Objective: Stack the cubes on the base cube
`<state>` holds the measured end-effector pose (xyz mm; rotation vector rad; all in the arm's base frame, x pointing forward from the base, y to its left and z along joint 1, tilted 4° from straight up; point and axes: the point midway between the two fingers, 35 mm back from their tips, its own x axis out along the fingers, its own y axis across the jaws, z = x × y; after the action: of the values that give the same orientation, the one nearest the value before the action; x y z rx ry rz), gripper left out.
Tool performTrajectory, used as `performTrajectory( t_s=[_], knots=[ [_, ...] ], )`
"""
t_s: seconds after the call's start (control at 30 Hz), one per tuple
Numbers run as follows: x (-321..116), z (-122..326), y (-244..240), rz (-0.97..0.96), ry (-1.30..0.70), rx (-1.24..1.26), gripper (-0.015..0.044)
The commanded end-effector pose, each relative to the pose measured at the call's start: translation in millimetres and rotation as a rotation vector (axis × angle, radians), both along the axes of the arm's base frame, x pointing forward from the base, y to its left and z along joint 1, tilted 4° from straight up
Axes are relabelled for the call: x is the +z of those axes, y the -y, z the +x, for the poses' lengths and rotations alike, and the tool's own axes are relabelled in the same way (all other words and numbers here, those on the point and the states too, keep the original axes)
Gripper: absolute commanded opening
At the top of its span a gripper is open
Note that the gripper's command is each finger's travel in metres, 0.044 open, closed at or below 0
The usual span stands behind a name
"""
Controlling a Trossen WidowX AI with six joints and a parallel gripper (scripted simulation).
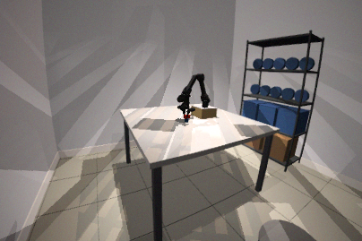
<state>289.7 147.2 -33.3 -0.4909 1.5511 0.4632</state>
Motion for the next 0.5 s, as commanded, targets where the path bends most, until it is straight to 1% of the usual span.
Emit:
performTrajectory(
  t_s=[0.0,0.47],
  knots=[
    [-1.9,-0.3,0.9,-0.005,0.002,0.007,0.0105],
    [-3.4,-0.4,1.1,-0.005,0.002,0.007,0.0105]
  ],
)
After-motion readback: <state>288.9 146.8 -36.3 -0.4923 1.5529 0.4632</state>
